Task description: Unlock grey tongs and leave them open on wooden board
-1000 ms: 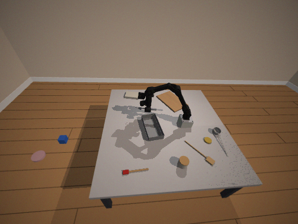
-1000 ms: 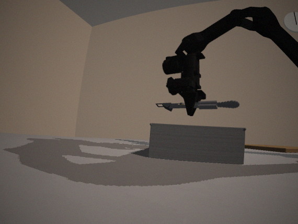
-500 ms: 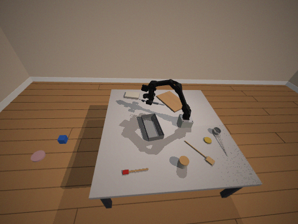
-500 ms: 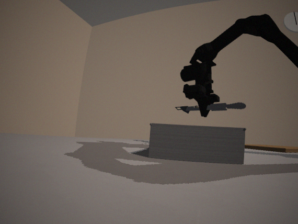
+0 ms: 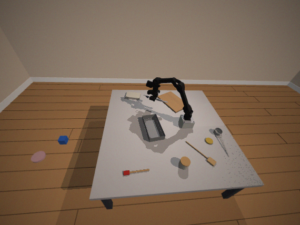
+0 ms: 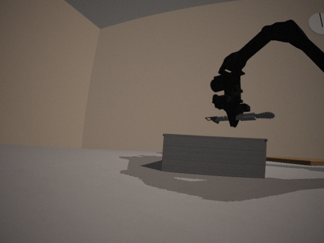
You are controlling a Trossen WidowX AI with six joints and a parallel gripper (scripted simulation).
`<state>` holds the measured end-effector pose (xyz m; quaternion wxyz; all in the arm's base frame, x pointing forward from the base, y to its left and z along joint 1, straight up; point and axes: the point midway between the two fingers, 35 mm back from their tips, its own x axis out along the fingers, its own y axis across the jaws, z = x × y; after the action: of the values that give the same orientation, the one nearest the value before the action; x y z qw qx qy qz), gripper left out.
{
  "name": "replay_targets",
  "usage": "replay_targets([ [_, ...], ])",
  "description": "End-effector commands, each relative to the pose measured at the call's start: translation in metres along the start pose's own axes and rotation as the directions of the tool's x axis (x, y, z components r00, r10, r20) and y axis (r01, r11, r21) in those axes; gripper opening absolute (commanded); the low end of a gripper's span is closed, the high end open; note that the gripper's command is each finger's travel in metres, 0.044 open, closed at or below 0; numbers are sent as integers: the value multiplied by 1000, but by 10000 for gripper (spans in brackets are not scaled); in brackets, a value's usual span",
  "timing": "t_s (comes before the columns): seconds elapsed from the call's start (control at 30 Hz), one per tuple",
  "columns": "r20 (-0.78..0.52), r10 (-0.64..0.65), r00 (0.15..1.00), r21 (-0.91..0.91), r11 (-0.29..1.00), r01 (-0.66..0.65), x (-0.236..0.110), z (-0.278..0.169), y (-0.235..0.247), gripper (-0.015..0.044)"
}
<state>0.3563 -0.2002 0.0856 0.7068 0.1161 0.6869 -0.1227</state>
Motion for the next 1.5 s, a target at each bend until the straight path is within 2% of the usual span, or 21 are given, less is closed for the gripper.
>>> replay_targets([
  [0.0,2,-5,1000,29,1000,5,-2,-5,-19,-150],
  [0.7,-3,-13,1000,294,956,14,-2,-64,-150,-150],
  [1.47,-13,-22,1000,544,839,25,-5,-170,-257,-150],
])
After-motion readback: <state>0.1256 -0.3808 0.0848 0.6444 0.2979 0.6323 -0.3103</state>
